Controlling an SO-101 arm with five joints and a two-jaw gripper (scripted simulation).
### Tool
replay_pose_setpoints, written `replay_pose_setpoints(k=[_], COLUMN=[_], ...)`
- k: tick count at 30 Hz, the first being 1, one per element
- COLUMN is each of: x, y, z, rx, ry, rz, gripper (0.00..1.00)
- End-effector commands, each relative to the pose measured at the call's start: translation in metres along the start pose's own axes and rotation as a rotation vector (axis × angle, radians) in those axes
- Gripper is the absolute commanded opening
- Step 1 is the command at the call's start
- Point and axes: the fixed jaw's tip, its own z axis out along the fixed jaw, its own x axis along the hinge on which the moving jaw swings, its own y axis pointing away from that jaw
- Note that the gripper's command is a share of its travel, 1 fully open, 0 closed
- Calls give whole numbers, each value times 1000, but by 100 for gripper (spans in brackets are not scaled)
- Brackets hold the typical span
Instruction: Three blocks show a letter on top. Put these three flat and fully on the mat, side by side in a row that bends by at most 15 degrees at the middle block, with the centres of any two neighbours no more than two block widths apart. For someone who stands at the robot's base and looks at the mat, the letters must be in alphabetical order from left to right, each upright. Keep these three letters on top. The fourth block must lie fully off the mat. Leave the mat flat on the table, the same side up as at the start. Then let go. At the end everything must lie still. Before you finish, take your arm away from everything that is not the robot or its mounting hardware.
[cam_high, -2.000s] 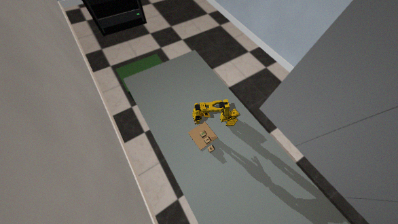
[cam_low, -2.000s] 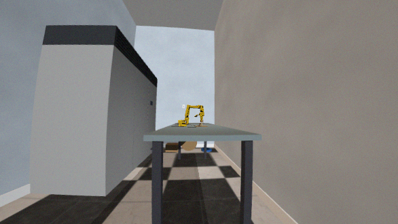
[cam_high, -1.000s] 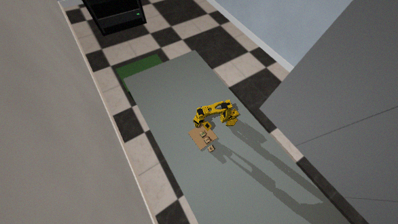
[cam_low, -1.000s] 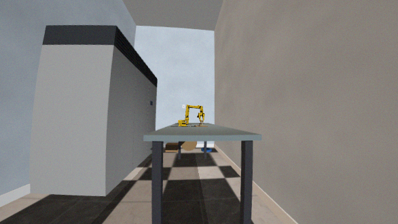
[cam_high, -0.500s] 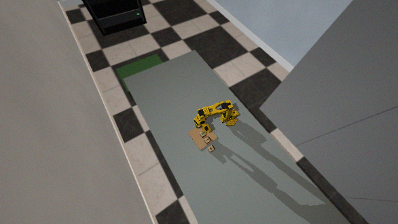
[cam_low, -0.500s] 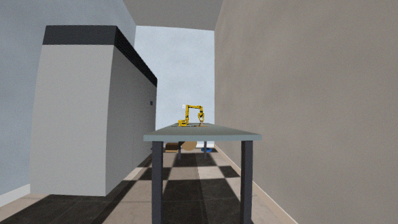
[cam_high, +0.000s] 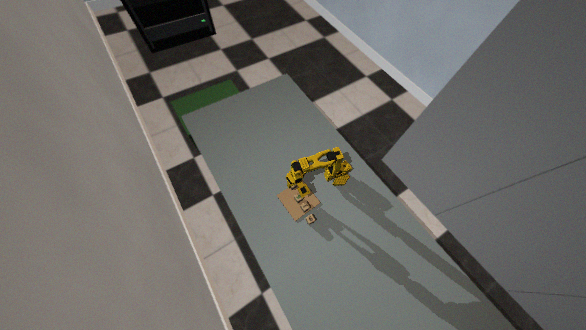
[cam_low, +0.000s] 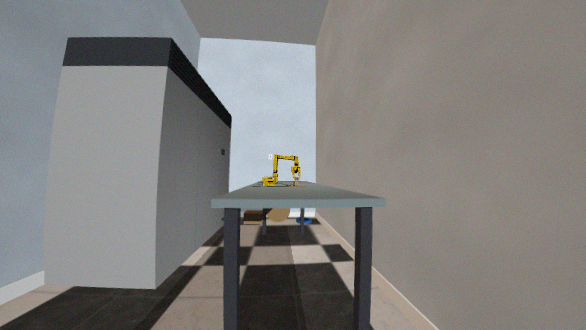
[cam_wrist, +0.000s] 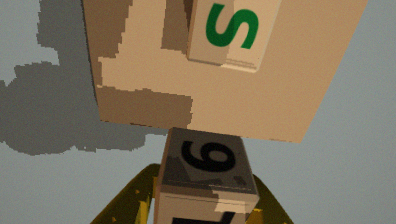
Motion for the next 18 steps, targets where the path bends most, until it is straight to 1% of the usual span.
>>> replay_pose_setpoints(k=[1, 3, 18], x=[1, -1, -1], y=[-12, -13, -13], z=[-19, -19, -19], rx=[126, 132, 132], ry=[31, 31, 31], rz=[3, 5, 5], gripper=[0, 0, 0])
